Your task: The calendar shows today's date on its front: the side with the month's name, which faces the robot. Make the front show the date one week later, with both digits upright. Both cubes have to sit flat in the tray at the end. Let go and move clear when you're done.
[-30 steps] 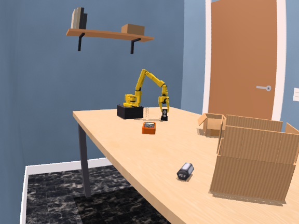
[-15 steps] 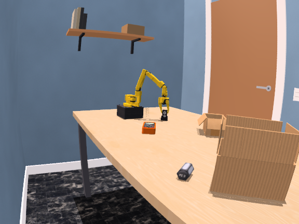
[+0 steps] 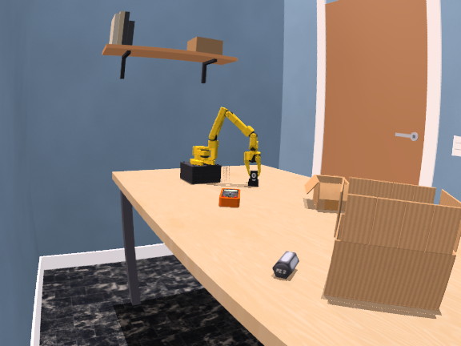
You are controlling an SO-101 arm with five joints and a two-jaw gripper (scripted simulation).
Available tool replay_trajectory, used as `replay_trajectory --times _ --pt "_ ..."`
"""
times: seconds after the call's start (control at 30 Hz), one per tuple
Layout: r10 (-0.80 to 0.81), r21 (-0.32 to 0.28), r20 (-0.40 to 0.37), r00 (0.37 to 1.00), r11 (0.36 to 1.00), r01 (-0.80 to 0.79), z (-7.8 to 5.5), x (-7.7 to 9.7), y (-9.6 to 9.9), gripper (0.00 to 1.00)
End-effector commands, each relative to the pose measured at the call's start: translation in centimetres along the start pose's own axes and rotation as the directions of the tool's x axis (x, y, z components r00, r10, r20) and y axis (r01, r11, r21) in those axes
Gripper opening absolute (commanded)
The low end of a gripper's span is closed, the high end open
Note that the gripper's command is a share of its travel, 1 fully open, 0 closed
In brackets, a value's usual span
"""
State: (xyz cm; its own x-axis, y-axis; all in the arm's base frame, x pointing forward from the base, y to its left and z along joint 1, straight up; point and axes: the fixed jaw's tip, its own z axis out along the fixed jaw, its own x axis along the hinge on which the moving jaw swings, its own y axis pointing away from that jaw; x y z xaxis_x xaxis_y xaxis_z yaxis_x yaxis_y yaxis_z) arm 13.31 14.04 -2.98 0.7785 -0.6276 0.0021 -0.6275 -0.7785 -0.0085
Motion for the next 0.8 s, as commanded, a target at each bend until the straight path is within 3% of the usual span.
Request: replay_trajectory --times 0.0,0.77 --pt "0.001 -0.018 0.003 1.0 1.0 -0.001 0.59 0.15 0.45 0.0" --pt "0.001 -0.018 0.003 1.0 1.0 -0.001 1.32 0.15 0.47 0.0"
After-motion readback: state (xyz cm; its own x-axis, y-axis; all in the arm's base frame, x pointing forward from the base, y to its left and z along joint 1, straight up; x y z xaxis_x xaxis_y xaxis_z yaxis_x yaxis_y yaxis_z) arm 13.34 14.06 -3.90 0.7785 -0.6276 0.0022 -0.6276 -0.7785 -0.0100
